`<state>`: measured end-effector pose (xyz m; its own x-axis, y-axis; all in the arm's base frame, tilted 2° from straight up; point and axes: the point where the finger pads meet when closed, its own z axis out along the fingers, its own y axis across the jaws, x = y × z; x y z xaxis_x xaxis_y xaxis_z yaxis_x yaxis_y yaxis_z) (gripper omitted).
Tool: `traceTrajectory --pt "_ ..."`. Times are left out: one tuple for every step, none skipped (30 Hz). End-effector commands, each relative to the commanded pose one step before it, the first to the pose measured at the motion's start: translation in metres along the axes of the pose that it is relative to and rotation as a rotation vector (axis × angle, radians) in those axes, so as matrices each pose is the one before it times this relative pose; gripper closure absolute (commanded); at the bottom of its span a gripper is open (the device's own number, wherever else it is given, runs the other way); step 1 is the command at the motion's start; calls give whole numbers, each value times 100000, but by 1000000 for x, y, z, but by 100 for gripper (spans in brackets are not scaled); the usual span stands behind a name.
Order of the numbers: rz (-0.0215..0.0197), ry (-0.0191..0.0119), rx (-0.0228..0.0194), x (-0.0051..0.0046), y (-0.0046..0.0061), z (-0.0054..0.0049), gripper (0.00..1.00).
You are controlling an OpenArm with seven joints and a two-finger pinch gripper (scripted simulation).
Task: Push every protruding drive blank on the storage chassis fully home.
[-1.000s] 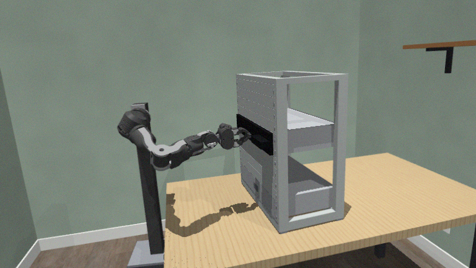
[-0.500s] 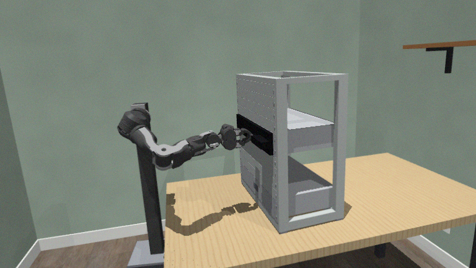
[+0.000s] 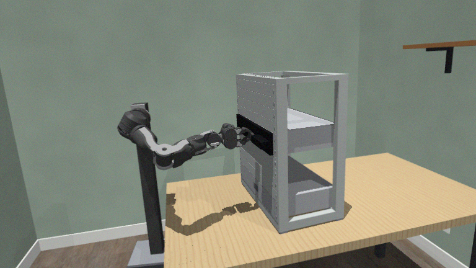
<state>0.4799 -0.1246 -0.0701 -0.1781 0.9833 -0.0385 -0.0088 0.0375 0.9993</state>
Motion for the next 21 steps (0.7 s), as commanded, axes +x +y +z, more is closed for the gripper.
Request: traceTrajectory --pt "-150 413 676 947 -1301 303 100" --pt "-3 13 -22 50 78 -21 100" --pt "0 0 -1 2 2 -1 100" --pt "0 0 0 0 0 0 100" --pt "0 0 0 0 0 0 100" --pt "0 0 0 0 0 0 100" --pt "3 -15 26 -56 -111 60 100" --pt "0 0 0 0 0 0 100" --pt "0 0 0 0 0 0 100" --pt "16 -71 118 -255 -528 310 100" --pt "6 -21 37 -54 -348 437 100" --pt "1 0 2 40 -308 563 100" --pt "1 1 2 47 -341 621 100" --pt "0 2 2 45 -309 560 100" --pt "-11 54 -86 233 95 316 100" --pt "-10 49 -80 199 183 118 100" --pt "0 0 0 3 -19 35 100" --pt "0 0 0 0 0 0 100" --pt "0 0 0 0 0 0 100" --pt "0 0 0 0 0 0 100" --pt "0 0 0 0 0 0 100"
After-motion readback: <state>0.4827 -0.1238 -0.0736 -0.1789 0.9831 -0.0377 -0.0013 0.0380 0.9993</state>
